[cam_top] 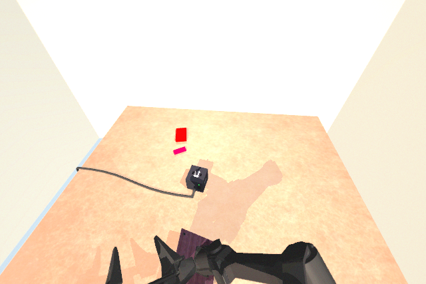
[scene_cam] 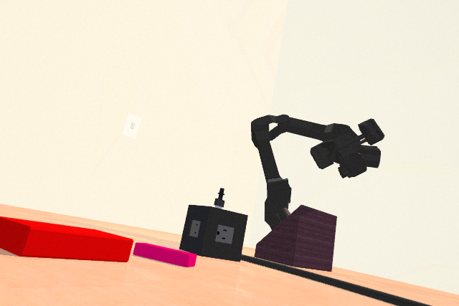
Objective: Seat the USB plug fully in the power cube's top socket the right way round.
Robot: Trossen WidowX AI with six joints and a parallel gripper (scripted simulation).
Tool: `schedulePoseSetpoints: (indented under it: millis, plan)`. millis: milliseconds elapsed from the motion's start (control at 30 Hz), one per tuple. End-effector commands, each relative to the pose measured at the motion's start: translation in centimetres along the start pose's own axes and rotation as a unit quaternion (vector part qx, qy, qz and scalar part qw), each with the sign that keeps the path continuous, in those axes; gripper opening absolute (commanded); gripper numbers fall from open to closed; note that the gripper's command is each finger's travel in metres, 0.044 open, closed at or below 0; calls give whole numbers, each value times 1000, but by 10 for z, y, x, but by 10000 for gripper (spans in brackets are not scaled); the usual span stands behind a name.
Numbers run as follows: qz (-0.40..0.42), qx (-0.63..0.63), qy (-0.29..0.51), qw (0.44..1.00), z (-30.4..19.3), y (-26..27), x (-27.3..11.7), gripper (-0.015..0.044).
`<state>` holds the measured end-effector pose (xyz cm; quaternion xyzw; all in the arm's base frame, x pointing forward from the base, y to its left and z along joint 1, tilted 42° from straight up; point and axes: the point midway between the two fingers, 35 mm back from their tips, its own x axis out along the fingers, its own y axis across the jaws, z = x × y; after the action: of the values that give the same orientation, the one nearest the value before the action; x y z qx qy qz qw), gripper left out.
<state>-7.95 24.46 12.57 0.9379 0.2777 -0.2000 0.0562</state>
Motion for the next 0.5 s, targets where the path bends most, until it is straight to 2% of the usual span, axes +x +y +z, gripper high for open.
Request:
schedulePoseSetpoints:
  millis: [0,100,233,367,467]
  plan:
    - [2,4,0,1000,0,0,1,426]
    - [36,69,-6,997,-3,3,14,440]
    - [133,274,-3,952,-12,13,52,440]
    - [231,482,37,844,-20,30,93,440]
    - [291,611,87,731,-25,48,122,440]
